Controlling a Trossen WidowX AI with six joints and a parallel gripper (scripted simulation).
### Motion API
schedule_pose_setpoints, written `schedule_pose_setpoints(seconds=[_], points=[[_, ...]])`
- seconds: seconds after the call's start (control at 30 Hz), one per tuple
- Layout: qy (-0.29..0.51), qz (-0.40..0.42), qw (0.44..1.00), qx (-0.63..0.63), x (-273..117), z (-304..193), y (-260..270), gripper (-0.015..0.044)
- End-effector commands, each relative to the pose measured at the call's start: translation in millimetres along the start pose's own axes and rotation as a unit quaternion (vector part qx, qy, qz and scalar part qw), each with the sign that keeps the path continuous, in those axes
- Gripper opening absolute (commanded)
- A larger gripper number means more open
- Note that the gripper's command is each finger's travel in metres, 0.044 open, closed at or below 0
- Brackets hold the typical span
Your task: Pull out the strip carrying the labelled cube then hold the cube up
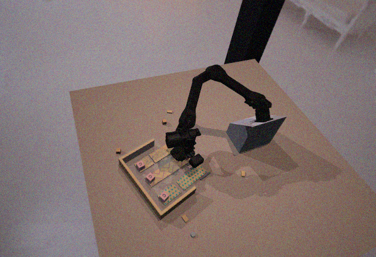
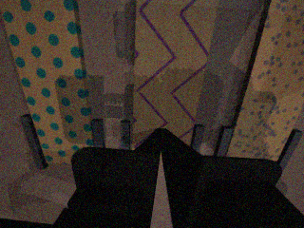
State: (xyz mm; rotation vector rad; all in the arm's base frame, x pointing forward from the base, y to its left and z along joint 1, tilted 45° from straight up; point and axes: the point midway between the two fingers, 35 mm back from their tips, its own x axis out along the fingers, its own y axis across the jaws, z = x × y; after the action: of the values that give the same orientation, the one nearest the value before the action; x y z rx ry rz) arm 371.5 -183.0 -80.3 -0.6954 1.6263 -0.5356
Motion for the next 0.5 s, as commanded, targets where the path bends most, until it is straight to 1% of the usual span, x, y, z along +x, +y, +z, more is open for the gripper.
schedule_pose_setpoints(seconds=[0.0,0.47], points=[[0.002,-0.001,1.0,0.0,2.7,-0.9,-1.5,0.0],[0.002,-0.001,1.0,0.0,4.0,-0.9,-1.5,0.0]])
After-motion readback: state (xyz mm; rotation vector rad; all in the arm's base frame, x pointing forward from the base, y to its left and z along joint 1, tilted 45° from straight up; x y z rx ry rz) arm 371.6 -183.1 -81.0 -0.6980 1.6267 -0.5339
